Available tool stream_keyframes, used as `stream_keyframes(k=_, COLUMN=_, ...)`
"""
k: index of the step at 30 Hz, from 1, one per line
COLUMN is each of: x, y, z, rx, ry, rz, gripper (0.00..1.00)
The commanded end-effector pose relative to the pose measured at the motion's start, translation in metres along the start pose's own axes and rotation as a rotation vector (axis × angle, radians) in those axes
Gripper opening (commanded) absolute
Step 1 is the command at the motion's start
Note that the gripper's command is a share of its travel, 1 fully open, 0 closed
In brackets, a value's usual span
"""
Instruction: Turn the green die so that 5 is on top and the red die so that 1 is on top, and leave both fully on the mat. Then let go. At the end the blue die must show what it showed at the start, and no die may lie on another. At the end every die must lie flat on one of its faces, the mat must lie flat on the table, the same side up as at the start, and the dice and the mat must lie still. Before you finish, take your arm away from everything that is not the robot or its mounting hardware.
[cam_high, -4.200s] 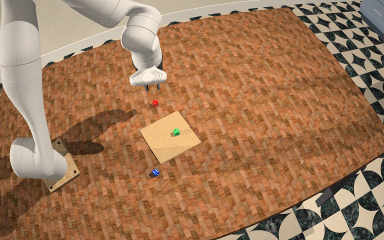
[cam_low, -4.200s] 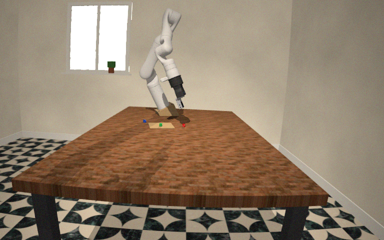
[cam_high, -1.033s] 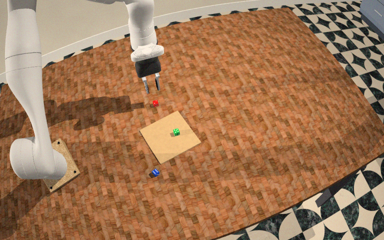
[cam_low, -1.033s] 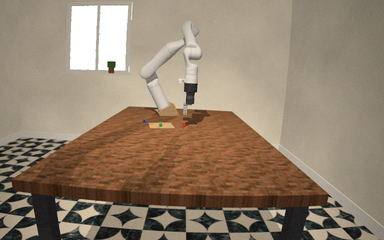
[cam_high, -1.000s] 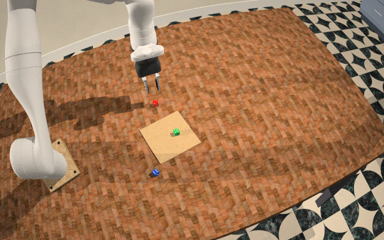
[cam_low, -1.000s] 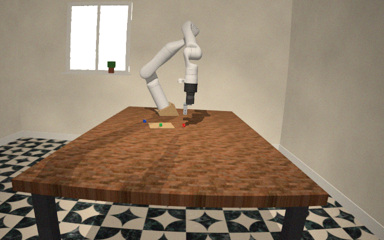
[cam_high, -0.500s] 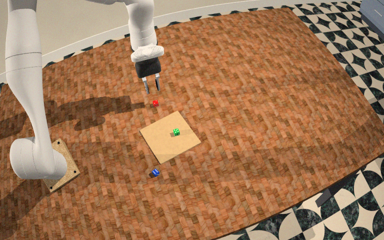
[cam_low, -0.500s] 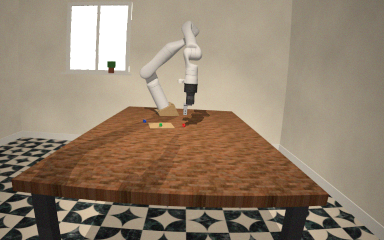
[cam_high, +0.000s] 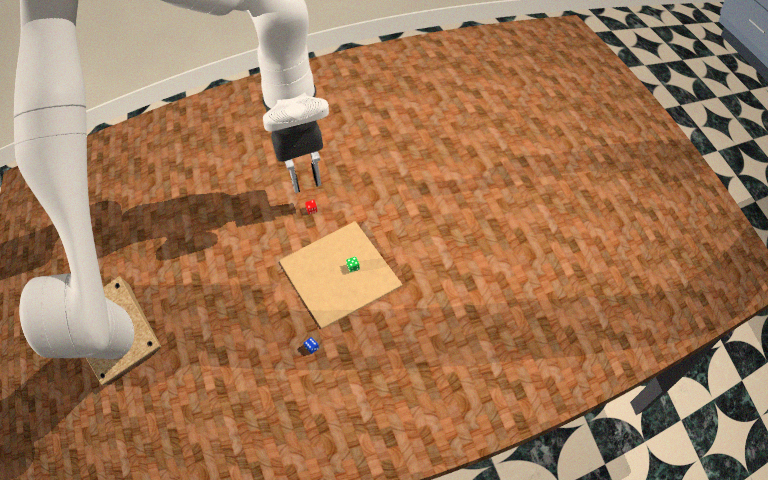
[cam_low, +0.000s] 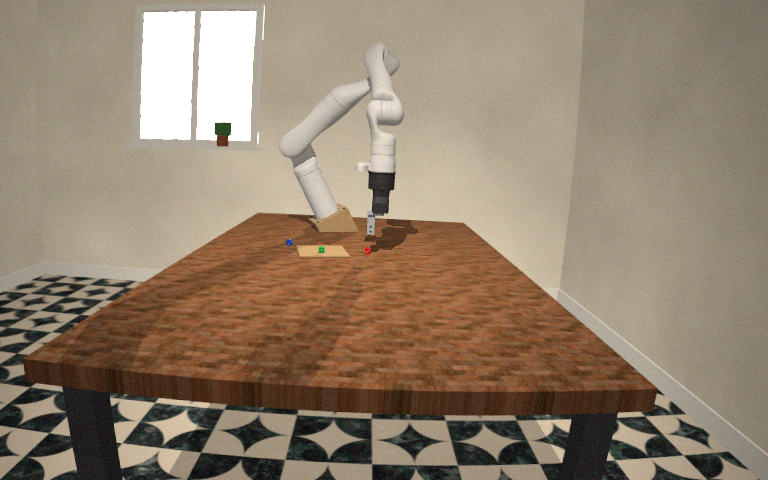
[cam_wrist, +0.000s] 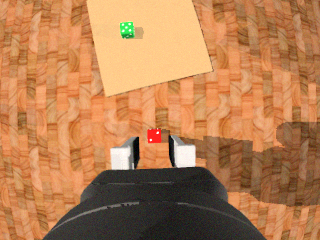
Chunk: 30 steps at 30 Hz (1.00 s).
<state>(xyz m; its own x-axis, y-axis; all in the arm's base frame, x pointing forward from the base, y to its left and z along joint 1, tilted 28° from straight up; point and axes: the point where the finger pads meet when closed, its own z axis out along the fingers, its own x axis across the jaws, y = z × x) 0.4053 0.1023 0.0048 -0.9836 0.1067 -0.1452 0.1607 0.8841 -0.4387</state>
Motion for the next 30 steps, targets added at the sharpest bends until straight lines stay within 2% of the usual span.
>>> stream_keyframes(k=1, x=0.000, y=-0.002, z=0.005, rx=0.003, ry=0.002, rz=0.002, gripper=0.64)
stream_keyframes(k=20, x=0.000, y=-0.002, z=0.029, rx=0.003, ry=0.002, rz=0.002, gripper=0.64)
stream_keyframes(k=30, x=0.000, y=-0.002, z=0.035, rx=0.003, ry=0.002, rz=0.002, gripper=0.64)
